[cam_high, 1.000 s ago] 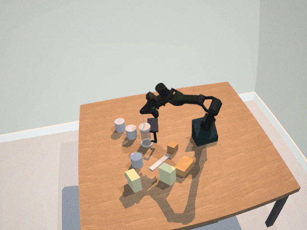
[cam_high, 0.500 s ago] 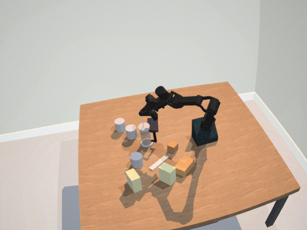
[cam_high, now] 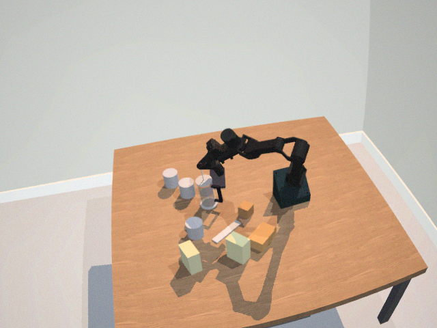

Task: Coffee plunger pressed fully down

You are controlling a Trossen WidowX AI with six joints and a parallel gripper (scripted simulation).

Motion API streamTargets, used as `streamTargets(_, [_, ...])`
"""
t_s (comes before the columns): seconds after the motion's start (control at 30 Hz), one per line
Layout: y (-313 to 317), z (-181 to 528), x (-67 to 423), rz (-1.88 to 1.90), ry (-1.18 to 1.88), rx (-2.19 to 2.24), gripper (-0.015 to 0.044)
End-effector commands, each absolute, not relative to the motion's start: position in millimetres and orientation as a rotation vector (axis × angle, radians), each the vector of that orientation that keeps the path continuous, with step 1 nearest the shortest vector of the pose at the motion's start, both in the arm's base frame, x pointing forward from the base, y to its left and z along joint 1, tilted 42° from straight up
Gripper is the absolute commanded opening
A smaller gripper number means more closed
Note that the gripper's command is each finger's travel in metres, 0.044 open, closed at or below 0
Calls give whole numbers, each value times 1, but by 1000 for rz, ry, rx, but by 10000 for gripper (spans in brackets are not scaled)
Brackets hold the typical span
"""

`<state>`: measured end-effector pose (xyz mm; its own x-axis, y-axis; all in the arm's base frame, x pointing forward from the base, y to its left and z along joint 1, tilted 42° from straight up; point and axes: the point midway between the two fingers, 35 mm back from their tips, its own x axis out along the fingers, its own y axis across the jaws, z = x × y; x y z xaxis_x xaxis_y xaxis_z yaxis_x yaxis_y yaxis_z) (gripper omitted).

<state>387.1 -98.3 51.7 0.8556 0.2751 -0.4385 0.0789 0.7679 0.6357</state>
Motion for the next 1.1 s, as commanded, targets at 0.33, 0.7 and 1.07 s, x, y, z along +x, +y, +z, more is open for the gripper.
streamTargets(0.33, [-68, 17, 385, 127, 605, 722, 120])
streamTargets(0.7, [-69, 16, 391, 127, 604, 722, 120])
streamTargets(1.07, [-70, 16, 392, 128, 604, 722, 120])
